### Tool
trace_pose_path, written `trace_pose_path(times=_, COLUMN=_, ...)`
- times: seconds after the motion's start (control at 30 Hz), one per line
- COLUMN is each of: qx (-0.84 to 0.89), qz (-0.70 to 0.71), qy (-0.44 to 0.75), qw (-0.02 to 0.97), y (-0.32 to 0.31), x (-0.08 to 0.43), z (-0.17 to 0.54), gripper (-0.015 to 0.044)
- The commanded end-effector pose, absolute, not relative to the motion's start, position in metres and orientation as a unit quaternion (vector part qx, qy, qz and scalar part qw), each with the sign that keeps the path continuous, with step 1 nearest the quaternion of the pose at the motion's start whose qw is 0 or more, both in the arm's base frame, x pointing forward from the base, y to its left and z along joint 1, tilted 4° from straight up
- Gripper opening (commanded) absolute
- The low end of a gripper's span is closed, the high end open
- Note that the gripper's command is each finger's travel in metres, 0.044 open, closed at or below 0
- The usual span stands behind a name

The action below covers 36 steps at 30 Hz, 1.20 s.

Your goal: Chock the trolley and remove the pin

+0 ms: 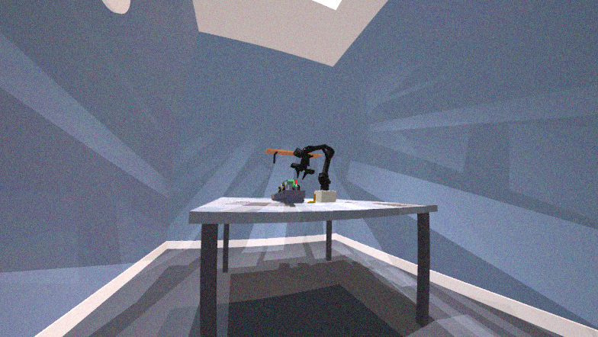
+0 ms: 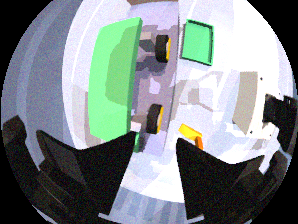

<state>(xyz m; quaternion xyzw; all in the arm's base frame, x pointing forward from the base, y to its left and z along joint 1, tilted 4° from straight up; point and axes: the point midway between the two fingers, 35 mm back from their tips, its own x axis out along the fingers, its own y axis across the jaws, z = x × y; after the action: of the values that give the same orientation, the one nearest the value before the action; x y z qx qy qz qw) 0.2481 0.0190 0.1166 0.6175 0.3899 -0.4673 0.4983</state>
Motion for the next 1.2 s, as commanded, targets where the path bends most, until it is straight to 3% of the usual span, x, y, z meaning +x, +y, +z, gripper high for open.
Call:
trace_pose_path(times=0.0, qx=0.617, qz=-0.493, qy=0.394, qw=0.471, y=0.038, x=0.242, z=0.106, gripper=0.019)
trace_pose_path(times=0.53, qx=0.588, qz=-0.613, qy=0.368, qw=0.378, y=0.117, x=0.191, z=0.064, gripper=0.019)
trace_pose_path(times=1.17, qx=0.586, qz=-0.618, qy=0.365, qw=0.376, y=0.118, x=0.187, z=0.017, gripper=0.019)
